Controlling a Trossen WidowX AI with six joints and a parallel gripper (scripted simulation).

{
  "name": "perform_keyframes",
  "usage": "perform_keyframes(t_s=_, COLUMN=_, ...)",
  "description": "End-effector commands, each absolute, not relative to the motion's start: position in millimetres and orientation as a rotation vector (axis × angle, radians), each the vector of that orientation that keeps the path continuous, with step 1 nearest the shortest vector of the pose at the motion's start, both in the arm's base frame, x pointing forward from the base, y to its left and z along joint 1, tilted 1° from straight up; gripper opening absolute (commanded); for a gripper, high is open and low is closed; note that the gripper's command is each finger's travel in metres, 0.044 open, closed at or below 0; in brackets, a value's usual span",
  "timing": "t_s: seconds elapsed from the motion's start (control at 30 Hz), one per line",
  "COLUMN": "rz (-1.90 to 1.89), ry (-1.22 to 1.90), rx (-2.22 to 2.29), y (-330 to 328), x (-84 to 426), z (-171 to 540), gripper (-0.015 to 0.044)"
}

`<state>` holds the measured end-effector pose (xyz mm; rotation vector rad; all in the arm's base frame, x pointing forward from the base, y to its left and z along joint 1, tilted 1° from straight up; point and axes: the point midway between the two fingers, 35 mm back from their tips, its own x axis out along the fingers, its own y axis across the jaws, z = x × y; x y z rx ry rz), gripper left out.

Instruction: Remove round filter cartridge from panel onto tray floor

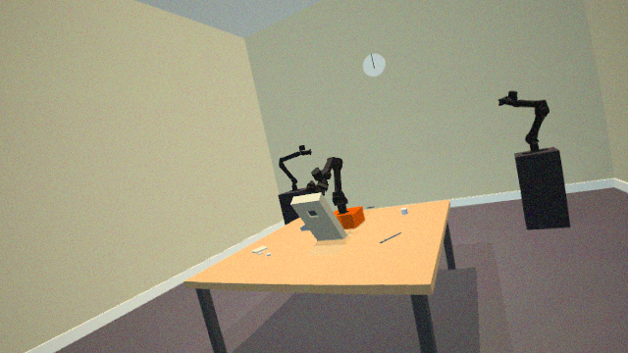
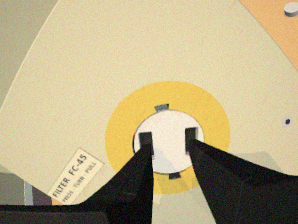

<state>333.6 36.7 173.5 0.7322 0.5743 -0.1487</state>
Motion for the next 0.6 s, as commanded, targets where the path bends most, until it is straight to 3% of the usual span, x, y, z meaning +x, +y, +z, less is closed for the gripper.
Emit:
perform_keyframes(t_s=0.0, rz=-0.149, ry=0.580, rx=0.733, y=37.1, x=332.5, z=170.6, gripper=0.0112)
perform_keyframes(t_s=0.57, rz=-0.149, ry=0.580, rx=0.733, y=37.0, x=333.7, z=172.4, gripper=0.0112)
